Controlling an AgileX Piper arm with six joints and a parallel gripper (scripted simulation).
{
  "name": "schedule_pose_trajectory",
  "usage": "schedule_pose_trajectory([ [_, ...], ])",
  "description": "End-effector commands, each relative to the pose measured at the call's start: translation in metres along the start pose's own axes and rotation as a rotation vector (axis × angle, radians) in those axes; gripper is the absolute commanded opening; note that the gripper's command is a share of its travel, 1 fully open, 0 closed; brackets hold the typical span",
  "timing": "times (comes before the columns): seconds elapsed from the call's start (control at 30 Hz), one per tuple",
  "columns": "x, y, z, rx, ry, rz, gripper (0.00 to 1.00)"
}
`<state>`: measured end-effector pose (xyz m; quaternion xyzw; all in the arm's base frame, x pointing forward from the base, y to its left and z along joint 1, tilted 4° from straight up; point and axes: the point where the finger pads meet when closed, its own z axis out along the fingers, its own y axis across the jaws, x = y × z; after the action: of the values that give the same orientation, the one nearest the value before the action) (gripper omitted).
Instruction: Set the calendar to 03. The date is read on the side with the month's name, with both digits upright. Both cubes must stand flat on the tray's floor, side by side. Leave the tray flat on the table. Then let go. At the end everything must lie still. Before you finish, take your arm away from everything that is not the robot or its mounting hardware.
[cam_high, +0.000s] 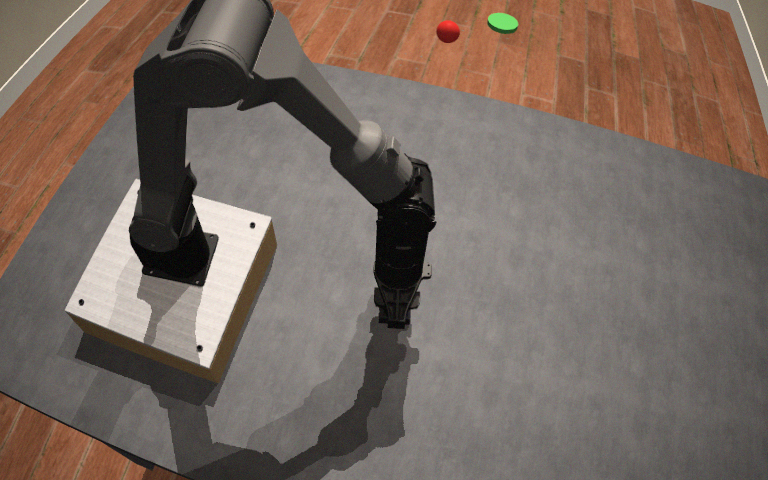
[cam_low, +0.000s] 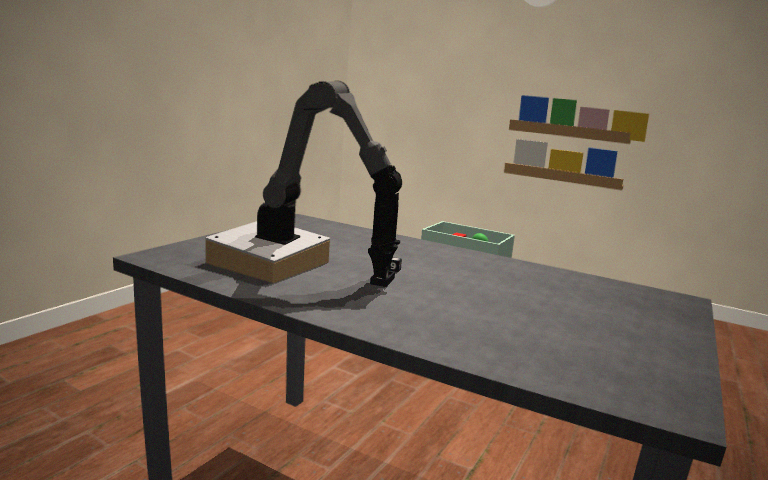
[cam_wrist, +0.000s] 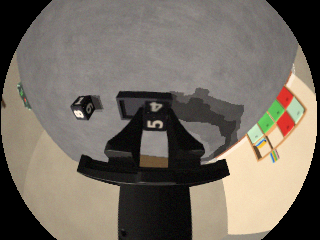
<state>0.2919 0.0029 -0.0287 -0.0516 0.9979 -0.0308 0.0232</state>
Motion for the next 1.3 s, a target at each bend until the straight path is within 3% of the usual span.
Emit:
schedule_pose_trajectory([
  [0.0, 0.0004, -0.0003, 0.0004, 0.001, 0.001, 0.000, 0.34],
  [0.9, 0.0004, -0.0003, 0.0004, 0.001, 0.001, 0.000, 0.34],
  [1.13, 0.0004, -0.0003, 0.0004, 0.001, 0.001, 0.000, 0.49],
  [1.27, 0.0004, -0.0003, 0.0004, 0.001, 0.001, 0.000, 0.49],
])
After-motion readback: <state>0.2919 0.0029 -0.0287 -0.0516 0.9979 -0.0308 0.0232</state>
